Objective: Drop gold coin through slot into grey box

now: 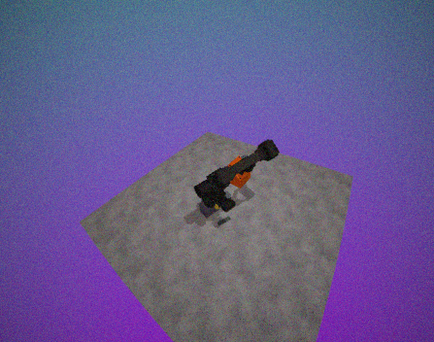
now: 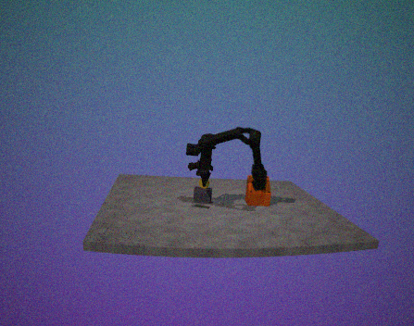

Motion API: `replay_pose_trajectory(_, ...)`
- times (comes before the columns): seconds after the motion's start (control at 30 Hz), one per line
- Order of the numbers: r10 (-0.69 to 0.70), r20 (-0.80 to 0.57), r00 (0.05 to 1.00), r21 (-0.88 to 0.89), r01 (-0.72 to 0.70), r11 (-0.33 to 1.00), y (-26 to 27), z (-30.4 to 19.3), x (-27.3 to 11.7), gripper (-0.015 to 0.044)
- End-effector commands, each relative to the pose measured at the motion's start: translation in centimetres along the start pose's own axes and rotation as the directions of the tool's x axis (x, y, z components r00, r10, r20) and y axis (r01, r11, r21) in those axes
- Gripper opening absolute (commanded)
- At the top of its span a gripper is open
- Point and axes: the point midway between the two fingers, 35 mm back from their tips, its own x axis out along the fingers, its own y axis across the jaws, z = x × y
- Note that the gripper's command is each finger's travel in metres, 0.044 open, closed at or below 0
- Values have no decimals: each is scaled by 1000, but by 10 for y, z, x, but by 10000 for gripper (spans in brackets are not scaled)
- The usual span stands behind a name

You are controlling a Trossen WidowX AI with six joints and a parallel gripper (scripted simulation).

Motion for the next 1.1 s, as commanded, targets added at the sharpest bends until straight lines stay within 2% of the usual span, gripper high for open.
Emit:
replay_pose_trajectory(0.0,-7,-2,1000,-2,7,1000,-10,2,1,0)
replay_pose_trajectory(1.07,-4,-3,1000,0,4,1000,-84,14,1,4)
